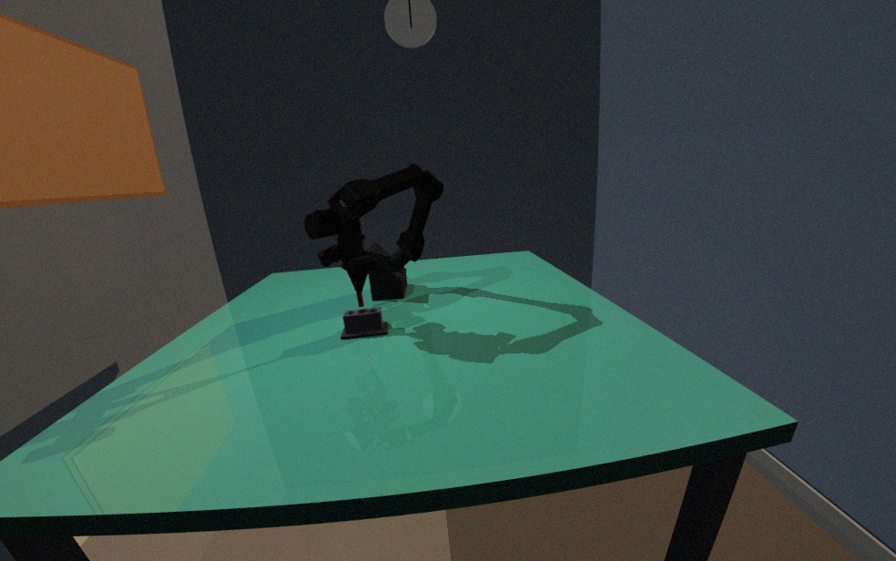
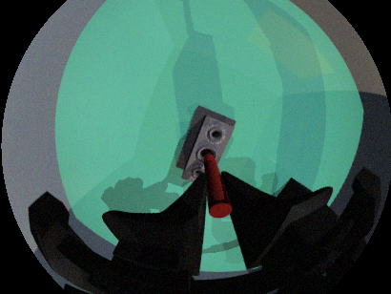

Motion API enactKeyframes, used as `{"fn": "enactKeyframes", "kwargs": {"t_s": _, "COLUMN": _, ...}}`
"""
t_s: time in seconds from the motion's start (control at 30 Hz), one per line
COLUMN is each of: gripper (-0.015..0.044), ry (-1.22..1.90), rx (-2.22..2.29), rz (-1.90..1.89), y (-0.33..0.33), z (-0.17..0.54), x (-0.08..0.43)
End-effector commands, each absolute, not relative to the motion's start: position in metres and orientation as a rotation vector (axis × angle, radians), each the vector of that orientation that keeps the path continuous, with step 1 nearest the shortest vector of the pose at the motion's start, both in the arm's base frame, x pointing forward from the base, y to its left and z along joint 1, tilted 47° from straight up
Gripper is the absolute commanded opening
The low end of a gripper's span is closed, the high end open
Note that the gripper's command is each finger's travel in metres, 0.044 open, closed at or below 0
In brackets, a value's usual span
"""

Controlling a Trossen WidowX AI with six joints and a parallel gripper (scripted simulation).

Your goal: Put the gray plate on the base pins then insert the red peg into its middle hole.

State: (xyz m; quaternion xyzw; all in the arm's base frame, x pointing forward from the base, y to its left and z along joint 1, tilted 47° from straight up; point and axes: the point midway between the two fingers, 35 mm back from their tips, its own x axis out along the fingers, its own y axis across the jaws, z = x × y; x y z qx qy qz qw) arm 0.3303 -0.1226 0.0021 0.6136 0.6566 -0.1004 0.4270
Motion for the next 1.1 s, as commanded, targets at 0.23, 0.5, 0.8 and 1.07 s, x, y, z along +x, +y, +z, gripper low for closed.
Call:
{"fn": "enactKeyframes", "kwargs": {"t_s": 0.23, "gripper": 0.0, "ry": 1.642, "rx": 1.524, "rz": -0.249, "y": -0.115, "z": -0.006, "x": 0.332}}
{"fn": "enactKeyframes", "kwargs": {"t_s": 0.5, "gripper": 0.0, "ry": 1.644, "rx": 1.522, "rz": -0.249, "y": -0.109, "z": -0.01, "x": 0.333}}
{"fn": "enactKeyframes", "kwargs": {"t_s": 0.8, "gripper": 0.0, "ry": 1.641, "rx": 1.516, "rz": -0.25, "y": -0.112, "z": -0.009, "x": 0.333}}
{"fn": "enactKeyframes", "kwargs": {"t_s": 1.07, "gripper": 0.0, "ry": 1.641, "rx": 1.516, "rz": -0.25, "y": -0.112, "z": -0.009, "x": 0.333}}
